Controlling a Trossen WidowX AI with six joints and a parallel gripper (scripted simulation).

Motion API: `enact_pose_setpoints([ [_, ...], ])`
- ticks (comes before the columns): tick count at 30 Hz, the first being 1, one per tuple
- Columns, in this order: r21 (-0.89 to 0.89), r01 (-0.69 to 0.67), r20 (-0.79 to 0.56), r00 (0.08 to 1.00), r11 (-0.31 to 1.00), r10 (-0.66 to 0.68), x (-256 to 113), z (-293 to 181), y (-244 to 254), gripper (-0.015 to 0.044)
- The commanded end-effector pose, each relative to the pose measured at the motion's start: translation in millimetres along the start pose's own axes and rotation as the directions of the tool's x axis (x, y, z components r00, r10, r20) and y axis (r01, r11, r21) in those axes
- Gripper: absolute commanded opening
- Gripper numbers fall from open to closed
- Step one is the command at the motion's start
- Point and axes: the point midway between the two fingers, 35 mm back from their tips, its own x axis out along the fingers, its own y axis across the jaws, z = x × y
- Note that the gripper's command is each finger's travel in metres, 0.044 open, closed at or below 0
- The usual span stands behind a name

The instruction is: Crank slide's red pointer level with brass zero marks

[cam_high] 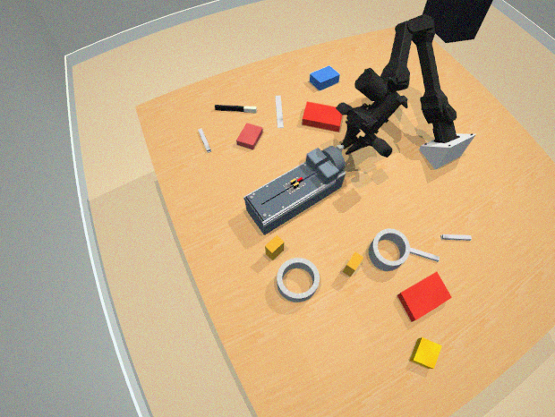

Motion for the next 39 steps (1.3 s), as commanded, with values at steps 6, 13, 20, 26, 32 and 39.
enact_pose_setpoints([
  [6, 0.000, 0.001, 0.001, 1.000, 1.000, -0.001, -0.1, 0.3, -0.5, 0.0315],
  [13, 0.001, 0.000, 0.000, 1.000, 1.000, 0.000, -1.9, 2.5, -0.3, 0.0440],
  [20, 0.002, -0.003, -0.001, 1.000, 1.000, 0.003, -23.3, 24.9, 0.2, 0.0440],
  [26, 0.002, -0.002, 0.000, 1.000, 1.000, 0.002, -36.2, 36.1, -0.1, 0.0440],
  [32, -0.001, -0.010, -0.001, 1.000, 1.000, 0.010, -55.7, 58.1, 1.6, 0.0440],
  [39, 0.015, -0.002, -0.007, 1.000, 1.000, 0.002, -65.1, 76.0, 1.9, 0.0440],
])
